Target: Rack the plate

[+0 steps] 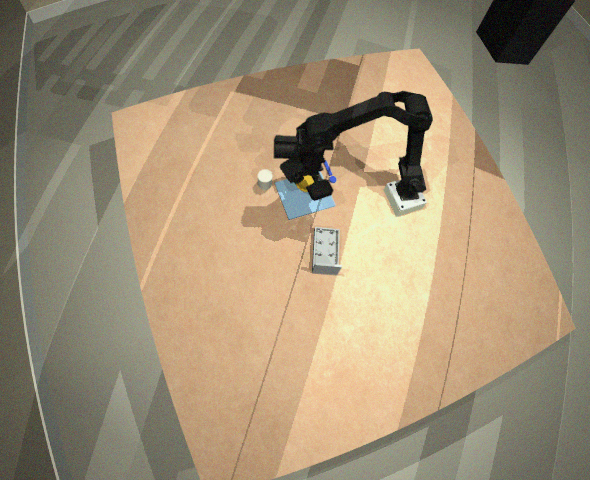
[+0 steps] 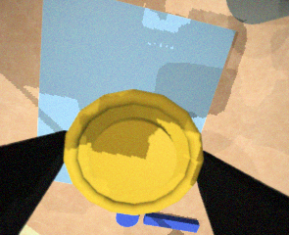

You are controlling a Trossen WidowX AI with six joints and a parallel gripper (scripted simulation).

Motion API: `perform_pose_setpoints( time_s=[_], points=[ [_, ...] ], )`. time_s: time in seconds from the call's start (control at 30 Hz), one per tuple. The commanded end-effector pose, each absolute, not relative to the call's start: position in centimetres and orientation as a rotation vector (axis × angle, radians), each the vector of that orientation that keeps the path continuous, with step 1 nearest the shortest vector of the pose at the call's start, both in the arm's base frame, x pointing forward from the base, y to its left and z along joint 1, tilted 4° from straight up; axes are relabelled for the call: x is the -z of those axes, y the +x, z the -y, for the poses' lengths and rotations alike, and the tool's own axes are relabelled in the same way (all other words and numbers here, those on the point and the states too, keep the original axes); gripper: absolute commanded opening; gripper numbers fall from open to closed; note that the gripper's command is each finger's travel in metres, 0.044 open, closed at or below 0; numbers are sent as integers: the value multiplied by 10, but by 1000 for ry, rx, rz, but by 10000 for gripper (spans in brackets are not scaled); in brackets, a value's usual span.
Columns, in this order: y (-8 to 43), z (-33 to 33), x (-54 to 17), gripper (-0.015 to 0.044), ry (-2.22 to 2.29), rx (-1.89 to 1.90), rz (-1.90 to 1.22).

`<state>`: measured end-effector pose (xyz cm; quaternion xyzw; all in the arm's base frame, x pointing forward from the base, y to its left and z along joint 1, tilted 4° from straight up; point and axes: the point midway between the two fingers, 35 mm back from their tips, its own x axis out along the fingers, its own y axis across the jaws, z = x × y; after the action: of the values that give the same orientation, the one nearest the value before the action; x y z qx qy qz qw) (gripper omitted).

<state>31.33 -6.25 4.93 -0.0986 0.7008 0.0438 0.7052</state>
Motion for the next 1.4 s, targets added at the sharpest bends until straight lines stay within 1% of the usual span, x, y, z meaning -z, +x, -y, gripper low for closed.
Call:
perform_pose_setpoints(
  time_s=[0.0, 0.83, 1.03, 1.37],
  points=[
    [317, 61, -70, 0, -223, -104, -1548],
    [319, 53, -170, 0, -218, -94, -1553],
    [318, 50, -179, 0, -212, -88, -1554],
    [286, -24, -173, 0, 34, 142, -1549]
  ],
)
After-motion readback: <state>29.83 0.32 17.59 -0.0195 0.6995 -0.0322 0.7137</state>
